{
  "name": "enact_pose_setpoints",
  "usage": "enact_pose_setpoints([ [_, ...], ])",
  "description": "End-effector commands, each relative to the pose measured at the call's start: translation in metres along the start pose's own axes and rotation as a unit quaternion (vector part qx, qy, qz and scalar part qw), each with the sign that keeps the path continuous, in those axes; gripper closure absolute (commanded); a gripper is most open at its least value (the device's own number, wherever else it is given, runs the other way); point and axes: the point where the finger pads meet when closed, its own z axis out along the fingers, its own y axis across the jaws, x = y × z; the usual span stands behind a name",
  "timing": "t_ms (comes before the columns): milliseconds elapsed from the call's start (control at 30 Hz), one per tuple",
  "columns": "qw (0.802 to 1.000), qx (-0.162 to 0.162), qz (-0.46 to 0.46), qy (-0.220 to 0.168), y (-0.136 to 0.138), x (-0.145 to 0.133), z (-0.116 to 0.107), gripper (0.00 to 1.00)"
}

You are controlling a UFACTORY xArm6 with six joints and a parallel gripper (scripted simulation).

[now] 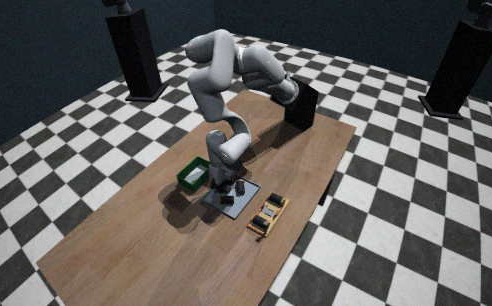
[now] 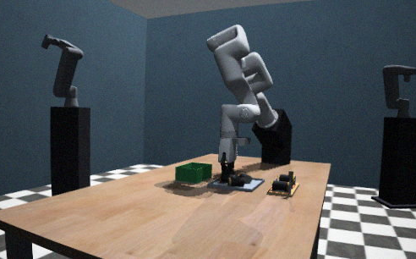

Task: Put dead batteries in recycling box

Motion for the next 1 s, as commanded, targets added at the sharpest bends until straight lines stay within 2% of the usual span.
enact_pose_setpoints([
  [0, 1.000, -0.002, 0.000, 0.000, 0.0009, -0.0001, -0.0001, 0.49],
  [33, 1.000, -0.002, 0.000, 0.000, 0.0009, -0.0001, -0.0001, 0.72],
  [967, 1.000, -0.002, 0.000, 0.000, 0.0009, -0.0001, -0.0001, 0.72],
])
